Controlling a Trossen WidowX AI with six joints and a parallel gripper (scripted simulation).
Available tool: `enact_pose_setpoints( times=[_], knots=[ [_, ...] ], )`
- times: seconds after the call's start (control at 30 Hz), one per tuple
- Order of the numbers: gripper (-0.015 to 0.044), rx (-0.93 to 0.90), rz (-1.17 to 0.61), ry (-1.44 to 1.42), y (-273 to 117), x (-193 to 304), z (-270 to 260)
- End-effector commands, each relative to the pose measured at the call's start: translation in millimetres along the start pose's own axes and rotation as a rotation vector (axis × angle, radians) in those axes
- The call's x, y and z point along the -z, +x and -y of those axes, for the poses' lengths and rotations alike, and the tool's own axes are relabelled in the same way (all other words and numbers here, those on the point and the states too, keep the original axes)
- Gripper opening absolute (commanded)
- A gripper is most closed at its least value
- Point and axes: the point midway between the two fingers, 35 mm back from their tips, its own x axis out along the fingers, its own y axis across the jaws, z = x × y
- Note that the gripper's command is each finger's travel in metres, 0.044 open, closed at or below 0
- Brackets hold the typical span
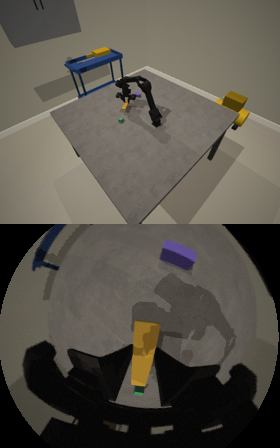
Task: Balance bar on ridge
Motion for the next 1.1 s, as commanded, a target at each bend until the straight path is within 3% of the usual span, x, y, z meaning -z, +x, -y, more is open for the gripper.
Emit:
enact_pose_setpoints(
  times=[0.0, 0.37, 0.6, 1.07],
  knots=[
    [0.0, 0.0, 0.0, 0.0, 0.1, 0.0, 0.0],
    [0.0, 0.0, 0.0, 0.0, 0.1, 0.0, 0.0],
    [0.0167, 0.0, 0.0, 0.0, 0.1, 0.0, 0.0],
    [0.0168, 0.0, 0.0, 0.0, 0.1, 0.0, 0.0]
  ],
)
